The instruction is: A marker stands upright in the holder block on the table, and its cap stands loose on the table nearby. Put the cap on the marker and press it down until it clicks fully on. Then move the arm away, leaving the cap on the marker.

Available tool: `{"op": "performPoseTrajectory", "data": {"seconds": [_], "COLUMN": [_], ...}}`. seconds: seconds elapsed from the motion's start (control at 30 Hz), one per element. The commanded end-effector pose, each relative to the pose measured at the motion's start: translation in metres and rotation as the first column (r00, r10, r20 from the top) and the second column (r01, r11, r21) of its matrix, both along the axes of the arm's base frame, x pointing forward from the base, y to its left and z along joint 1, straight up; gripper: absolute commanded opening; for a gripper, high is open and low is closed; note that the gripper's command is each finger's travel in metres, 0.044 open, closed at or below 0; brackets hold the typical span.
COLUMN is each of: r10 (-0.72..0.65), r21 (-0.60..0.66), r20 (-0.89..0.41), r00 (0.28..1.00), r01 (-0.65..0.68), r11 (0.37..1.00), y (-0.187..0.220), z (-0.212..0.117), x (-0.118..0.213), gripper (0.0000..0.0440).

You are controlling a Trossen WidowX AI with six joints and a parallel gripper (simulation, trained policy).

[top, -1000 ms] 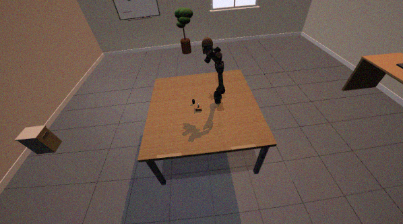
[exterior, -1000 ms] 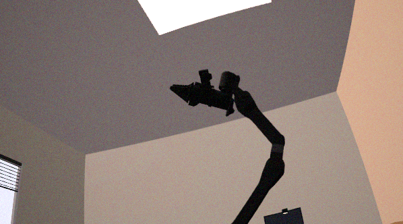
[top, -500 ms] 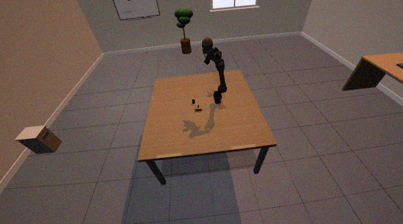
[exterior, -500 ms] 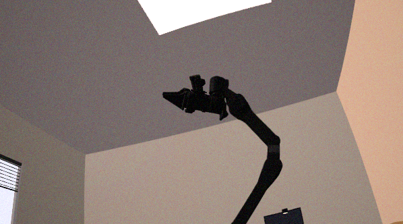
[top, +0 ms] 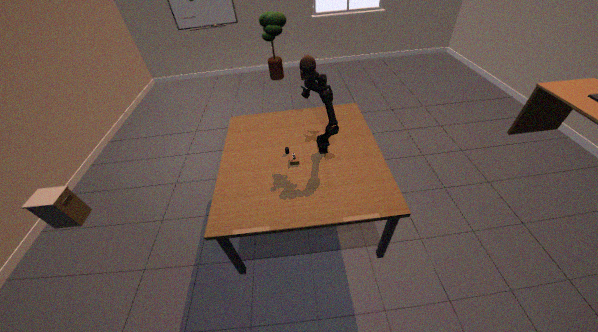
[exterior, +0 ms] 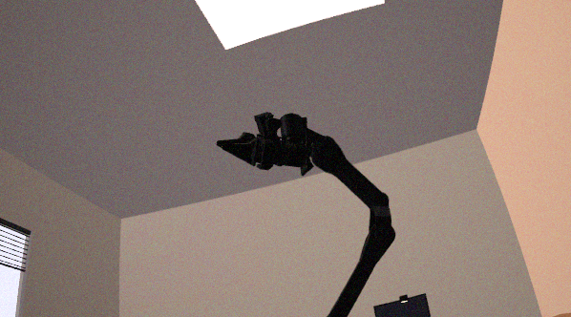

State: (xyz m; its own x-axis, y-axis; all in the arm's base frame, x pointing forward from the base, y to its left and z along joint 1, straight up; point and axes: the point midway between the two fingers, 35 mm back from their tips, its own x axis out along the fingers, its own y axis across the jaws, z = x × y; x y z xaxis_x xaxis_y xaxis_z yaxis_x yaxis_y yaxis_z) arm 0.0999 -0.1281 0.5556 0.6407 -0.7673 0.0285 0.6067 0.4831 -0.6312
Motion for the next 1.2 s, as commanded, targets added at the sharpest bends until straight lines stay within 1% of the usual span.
{"op": "performPoseTrajectory", "data": {"seconds": [0.0, 0.57, 1.17], "r10": [0.028, 0.156, 0.288], "r21": [0.046, 0.207, 0.375], "r20": [-0.029, -0.109, -0.189], "r00": [0.999, 0.982, 0.939], "r01": [-0.027, -0.131, -0.202], "r11": [0.999, 0.97, 0.905], "y": [-0.008, -0.021, -0.028], "z": [-0.012, -0.053, -0.098], "x": [0.007, 0.036, 0.069], "gripper": [0.0307, 0.0308, 0.0309]}}
